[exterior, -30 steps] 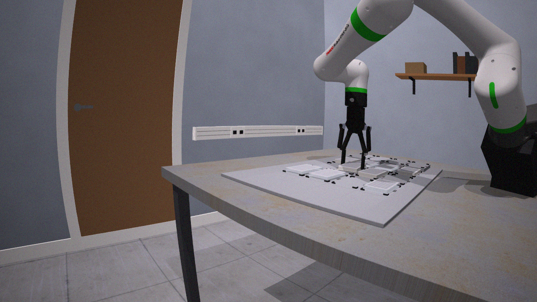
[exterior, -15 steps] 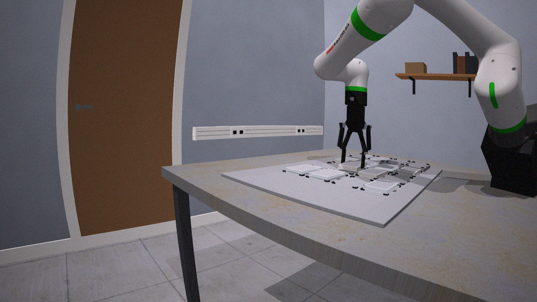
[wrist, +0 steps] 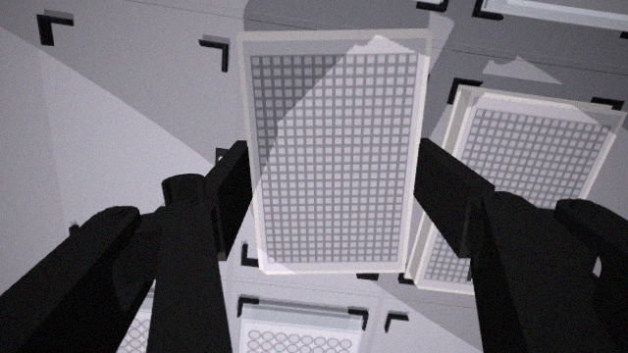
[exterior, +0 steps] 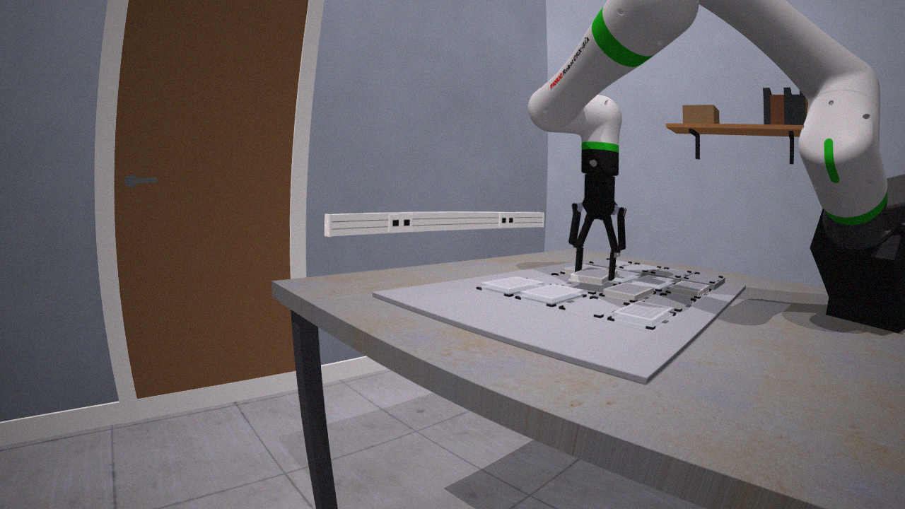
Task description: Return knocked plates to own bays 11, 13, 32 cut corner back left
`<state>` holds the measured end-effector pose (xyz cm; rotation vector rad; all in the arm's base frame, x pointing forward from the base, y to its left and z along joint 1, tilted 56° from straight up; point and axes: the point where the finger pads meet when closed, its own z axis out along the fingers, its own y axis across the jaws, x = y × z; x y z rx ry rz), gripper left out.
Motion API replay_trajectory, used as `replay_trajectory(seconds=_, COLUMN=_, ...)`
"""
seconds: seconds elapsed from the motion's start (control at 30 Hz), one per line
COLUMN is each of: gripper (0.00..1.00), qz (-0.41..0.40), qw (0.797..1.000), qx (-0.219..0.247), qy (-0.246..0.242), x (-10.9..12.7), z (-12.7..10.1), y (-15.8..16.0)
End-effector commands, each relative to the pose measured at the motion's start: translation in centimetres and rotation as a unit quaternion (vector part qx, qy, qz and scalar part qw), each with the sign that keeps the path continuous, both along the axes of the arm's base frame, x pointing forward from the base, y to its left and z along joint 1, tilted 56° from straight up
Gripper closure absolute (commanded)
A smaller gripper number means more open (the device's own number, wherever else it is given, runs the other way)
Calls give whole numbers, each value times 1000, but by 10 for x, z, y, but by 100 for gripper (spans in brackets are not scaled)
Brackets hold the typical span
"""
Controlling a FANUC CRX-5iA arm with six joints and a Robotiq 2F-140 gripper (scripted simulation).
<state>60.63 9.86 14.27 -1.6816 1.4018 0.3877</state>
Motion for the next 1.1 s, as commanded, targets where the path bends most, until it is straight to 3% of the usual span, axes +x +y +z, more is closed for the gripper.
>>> replay_trajectory(seconds=0.0, gripper=90, qz=-1, qw=1000, qx=0, qy=0, x=-1, z=3, y=-5)
replay_trajectory(seconds=0.63, gripper=90, qz=-1, qw=1000, qx=0, qy=0, x=-6, z=13, y=-18)
replay_trajectory(seconds=0.8, gripper=90, qz=-43, qw=997, qx=21, qy=58, x=-8, z=23, y=-9)
replay_trajectory(seconds=1.07, gripper=90, qz=-43, qw=997, qx=21, qy=58, x=-8, z=26, y=-6)
